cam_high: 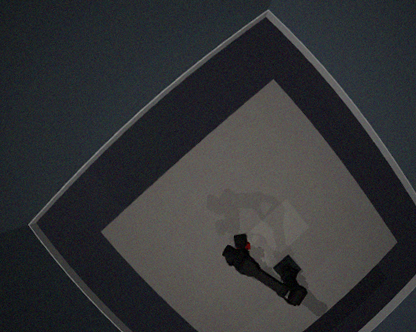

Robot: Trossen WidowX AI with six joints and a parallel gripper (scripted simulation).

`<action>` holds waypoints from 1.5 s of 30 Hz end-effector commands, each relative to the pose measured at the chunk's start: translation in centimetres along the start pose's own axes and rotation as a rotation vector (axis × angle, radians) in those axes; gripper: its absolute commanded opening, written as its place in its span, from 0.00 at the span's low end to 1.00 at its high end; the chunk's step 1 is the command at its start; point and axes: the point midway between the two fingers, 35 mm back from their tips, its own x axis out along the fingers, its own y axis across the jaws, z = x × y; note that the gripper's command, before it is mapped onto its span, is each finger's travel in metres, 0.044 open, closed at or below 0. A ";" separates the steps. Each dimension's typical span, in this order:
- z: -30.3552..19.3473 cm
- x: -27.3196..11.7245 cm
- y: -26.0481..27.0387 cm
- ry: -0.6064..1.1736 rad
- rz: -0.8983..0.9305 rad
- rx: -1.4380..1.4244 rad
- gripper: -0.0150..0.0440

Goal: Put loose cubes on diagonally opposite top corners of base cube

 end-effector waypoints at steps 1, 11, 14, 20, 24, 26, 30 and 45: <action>0.1 -0.8 -0.1 -0.006 -0.004 0.000 0.60; 0.1 -2.3 -0.1 -0.006 -0.004 0.000 0.60; 0.1 -2.8 -0.1 -0.006 -0.004 0.000 0.60; 0.1 -3.7 -0.1 -0.006 -0.004 0.000 0.60; 0.1 -4.4 -0.1 -0.006 -0.004 0.000 0.60; 0.1 -4.7 -0.1 -0.006 -0.004 0.000 0.60; 0.1 -5.4 -0.1 -0.006 -0.004 0.000 0.60; 0.1 -6.8 -0.1 -0.005 -0.004 -0.002 0.91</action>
